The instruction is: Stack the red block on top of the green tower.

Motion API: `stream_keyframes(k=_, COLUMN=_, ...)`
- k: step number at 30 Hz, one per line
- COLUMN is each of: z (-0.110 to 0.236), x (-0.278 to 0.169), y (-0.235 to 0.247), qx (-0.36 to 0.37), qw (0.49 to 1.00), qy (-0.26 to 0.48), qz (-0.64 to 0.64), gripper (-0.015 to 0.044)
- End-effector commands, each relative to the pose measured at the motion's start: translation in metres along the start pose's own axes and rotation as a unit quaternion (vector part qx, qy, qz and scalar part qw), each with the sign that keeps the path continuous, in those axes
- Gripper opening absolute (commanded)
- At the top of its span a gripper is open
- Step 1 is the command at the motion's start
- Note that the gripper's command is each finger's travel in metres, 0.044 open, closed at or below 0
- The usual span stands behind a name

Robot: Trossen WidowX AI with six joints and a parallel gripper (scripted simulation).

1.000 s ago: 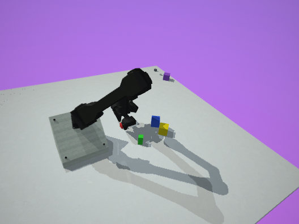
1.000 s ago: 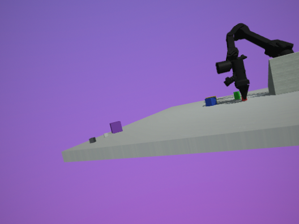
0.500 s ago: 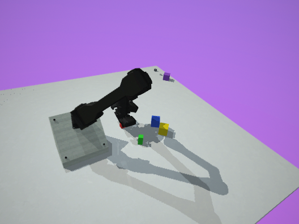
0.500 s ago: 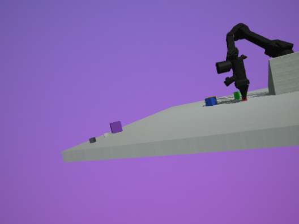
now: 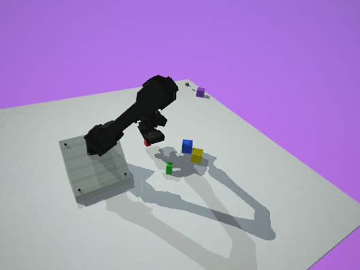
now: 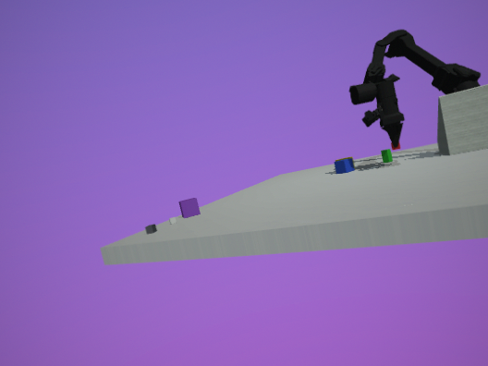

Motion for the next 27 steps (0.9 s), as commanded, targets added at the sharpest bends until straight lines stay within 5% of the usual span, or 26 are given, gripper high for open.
stream_keyframes(k=1, z=0.019, x=0.0, y=0.0, qx=0.002, qw=1.0, qy=0.001, qz=-0.002, gripper=0.0)
stream_keyframes(k=13, z=0.069, x=0.0, y=0.0, qx=0.003, qw=1.0, qy=0.001, qz=-0.002, gripper=0.0)
stream_keyframes(k=27, z=0.071, x=0.014, y=-0.028, qx=0.01, qw=1.0, qy=0.0, qz=0.0, gripper=0.0)
Point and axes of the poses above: the point midway between the two fingers, 35 mm back from their tips, its own z axis back along the fingers, its own y axis across the jaws, x = y × z, the point moved 4 cm from there along z, back along the fingers, and after that the axes turned 1 degree about z, right-handed, at the moved point
